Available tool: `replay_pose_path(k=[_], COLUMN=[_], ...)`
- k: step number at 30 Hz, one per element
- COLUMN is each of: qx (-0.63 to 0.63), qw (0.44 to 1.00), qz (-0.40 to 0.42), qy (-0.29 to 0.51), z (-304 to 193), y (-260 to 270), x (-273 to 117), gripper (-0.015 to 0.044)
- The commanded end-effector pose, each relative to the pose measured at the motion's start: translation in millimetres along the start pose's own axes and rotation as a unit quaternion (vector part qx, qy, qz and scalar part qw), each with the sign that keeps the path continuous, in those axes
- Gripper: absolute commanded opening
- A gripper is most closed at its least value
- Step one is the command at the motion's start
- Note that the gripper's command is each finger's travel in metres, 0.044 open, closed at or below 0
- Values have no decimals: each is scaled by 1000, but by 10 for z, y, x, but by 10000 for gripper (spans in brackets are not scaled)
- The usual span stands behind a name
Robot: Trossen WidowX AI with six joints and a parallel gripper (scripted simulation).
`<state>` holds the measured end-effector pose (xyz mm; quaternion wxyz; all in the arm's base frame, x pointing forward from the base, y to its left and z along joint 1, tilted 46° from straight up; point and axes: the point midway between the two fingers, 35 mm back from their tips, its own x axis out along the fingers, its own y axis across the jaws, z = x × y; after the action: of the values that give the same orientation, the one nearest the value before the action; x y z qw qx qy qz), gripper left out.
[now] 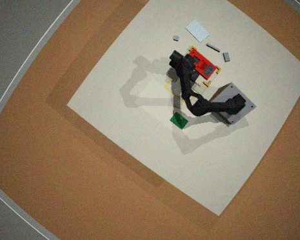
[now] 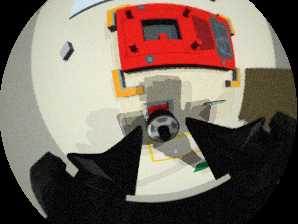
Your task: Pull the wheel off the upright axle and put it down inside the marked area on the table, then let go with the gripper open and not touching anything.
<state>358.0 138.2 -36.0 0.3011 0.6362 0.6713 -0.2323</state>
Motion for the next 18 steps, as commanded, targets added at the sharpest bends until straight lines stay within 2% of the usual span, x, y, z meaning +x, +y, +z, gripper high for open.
replay_pose_path(k=[1, 2, 14, 18], qx=[0, 0, 0, 0], qw=[1000, 1000, 1000, 1000], qz=[0, 0, 0, 0], qy=[0, 0, 0, 0], z=[0, 0, 0, 0], y=[0, 0, 0, 0], x=[0, 0, 0, -5], gripper=[274, 247, 168, 63])
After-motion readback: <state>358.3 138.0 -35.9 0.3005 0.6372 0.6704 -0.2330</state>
